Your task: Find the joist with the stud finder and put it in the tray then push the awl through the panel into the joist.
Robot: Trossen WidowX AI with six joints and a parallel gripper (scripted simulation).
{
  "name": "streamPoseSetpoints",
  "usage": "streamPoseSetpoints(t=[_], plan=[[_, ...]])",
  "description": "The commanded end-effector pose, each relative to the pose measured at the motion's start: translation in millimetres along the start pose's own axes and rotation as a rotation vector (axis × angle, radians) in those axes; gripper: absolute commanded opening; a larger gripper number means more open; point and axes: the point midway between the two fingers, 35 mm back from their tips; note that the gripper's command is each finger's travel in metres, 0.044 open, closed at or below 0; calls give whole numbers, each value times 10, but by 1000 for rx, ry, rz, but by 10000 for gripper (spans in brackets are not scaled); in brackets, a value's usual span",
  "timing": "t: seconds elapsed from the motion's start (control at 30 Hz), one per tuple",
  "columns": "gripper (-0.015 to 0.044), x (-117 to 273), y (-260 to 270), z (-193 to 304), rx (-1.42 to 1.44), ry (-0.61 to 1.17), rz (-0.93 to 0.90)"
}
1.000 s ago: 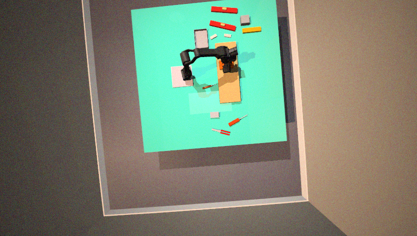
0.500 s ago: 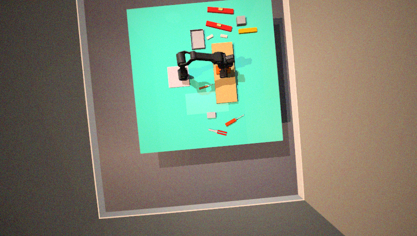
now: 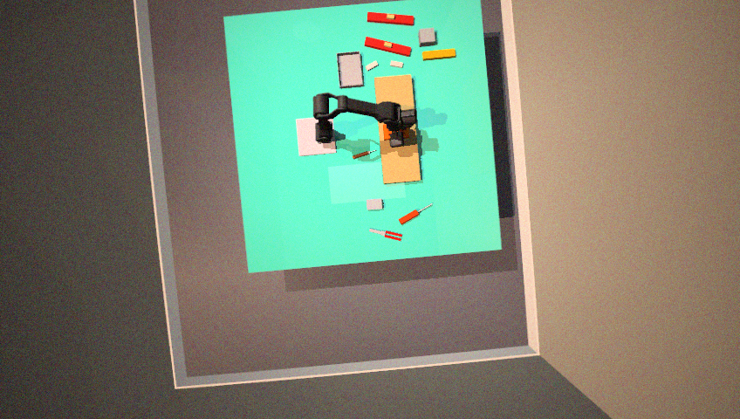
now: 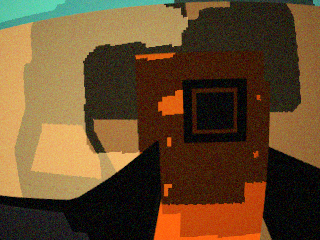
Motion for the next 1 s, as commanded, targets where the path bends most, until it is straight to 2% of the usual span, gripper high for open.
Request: streamPoseSetpoints(t=[0.0, 0.97], plan=[[0, -2, -137, -15, 1, 0, 2], [0, 4, -903, -107, 2, 0, 8]])
Point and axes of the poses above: the point midway between the two fingers, 35 mm back from their tips, its own x axis back along the fingers, its own y axis across the jaws, z = x × y, and after that the axes turned 7 degrees about -x, right-handed
